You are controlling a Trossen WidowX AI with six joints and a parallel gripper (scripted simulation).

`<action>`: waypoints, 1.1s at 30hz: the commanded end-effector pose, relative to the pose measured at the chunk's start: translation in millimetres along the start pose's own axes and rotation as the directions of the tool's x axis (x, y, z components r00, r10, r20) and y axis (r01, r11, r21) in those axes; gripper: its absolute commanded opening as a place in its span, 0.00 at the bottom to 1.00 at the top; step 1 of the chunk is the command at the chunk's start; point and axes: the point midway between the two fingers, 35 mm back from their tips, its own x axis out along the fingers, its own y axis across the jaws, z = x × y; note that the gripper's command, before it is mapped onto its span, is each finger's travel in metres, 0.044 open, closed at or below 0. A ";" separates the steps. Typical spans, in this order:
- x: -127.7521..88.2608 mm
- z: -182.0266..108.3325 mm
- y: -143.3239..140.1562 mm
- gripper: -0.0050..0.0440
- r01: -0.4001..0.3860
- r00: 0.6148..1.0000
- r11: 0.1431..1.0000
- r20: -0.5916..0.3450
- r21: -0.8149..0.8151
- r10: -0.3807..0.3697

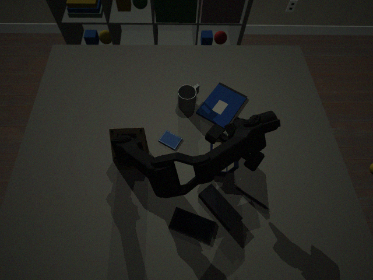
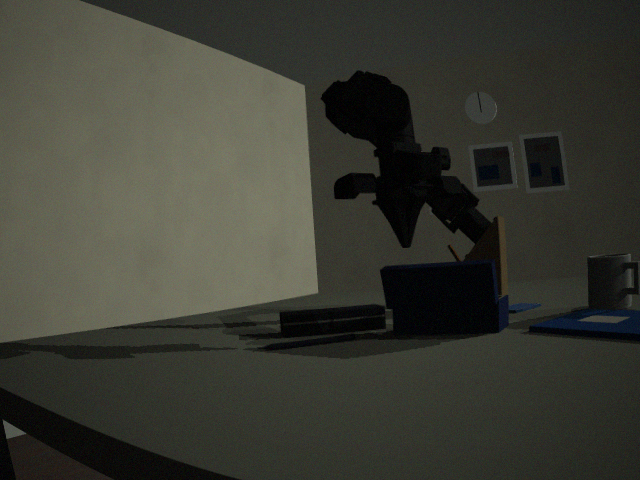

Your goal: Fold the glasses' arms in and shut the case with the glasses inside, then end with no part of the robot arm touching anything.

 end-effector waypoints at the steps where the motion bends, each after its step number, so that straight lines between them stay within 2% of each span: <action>1: -0.2 12.1 3.1 0.10 -0.002 1.000 0.994 0.010 0.109 0.001; 10: -2.6 35.4 11.5 0.10 -0.012 1.000 0.912 0.030 0.409 0.000; 14: -3.1 40.5 13.6 0.10 -0.016 0.999 0.882 0.035 0.472 -0.001; 22: -4.7 59.8 22.9 0.10 -0.033 0.999 0.720 0.049 0.693 -0.001; 27: -3.8 67.6 30.0 0.10 -0.035 0.999 0.589 0.042 0.807 0.002; 29: -3.8 67.6 30.0 0.10 -0.035 0.999 0.589 0.042 0.807 0.002; 33: -3.0 73.7 35.8 0.10 -0.033 0.999 0.472 0.035 0.881 0.004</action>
